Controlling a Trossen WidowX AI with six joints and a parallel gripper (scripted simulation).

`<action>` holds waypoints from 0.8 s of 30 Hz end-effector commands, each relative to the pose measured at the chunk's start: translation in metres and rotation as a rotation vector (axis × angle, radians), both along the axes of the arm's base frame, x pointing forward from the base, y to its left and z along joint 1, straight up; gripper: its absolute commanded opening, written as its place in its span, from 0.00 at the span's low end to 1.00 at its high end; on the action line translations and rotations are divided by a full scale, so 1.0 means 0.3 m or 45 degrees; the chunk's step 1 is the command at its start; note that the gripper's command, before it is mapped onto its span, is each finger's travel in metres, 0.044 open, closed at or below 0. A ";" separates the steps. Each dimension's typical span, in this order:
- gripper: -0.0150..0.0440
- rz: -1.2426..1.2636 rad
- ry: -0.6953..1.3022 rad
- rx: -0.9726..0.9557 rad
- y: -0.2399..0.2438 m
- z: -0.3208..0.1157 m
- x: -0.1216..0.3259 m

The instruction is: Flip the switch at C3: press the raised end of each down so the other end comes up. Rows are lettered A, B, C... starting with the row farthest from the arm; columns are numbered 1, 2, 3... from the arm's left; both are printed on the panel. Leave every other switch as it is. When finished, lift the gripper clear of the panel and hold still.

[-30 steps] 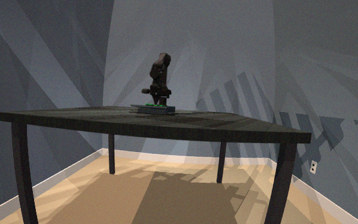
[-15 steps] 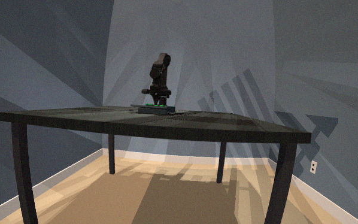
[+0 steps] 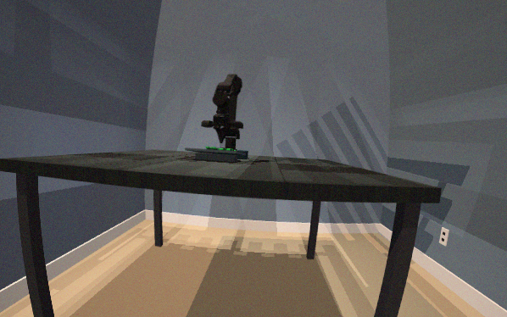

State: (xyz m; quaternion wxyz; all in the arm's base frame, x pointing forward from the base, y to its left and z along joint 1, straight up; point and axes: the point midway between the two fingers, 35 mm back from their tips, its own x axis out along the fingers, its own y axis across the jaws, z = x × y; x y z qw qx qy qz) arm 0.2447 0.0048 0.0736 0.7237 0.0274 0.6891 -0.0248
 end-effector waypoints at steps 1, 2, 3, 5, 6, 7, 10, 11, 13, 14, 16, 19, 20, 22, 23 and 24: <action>0.25 0.002 -0.056 -0.007 -0.002 0.117 0.001; 0.25 0.002 -0.056 -0.007 -0.002 0.117 0.001; 0.25 0.002 -0.056 -0.007 -0.002 0.117 0.001; 0.25 0.002 -0.056 -0.007 0.000 0.120 0.006; 0.25 0.002 -0.057 -0.007 0.007 0.126 0.024; 0.25 0.002 -0.058 -0.007 0.020 0.136 0.052; 0.25 0.002 -0.059 -0.006 0.044 0.151 0.104; 0.25 0.002 -0.059 -0.006 0.044 0.151 0.104; 0.25 0.002 -0.059 -0.006 0.044 0.151 0.104; 0.25 0.002 -0.059 -0.006 0.044 0.151 0.104; 0.25 0.002 -0.059 -0.006 0.044 0.151 0.104; 0.25 0.002 -0.059 -0.006 0.044 0.151 0.104; 0.25 0.002 -0.059 -0.006 0.044 0.151 0.104; 0.25 0.002 -0.059 -0.006 0.044 0.151 0.104; 0.25 0.002 -0.059 -0.006 0.044 0.151 0.104; 0.25 0.002 -0.059 -0.006 0.044 0.151 0.104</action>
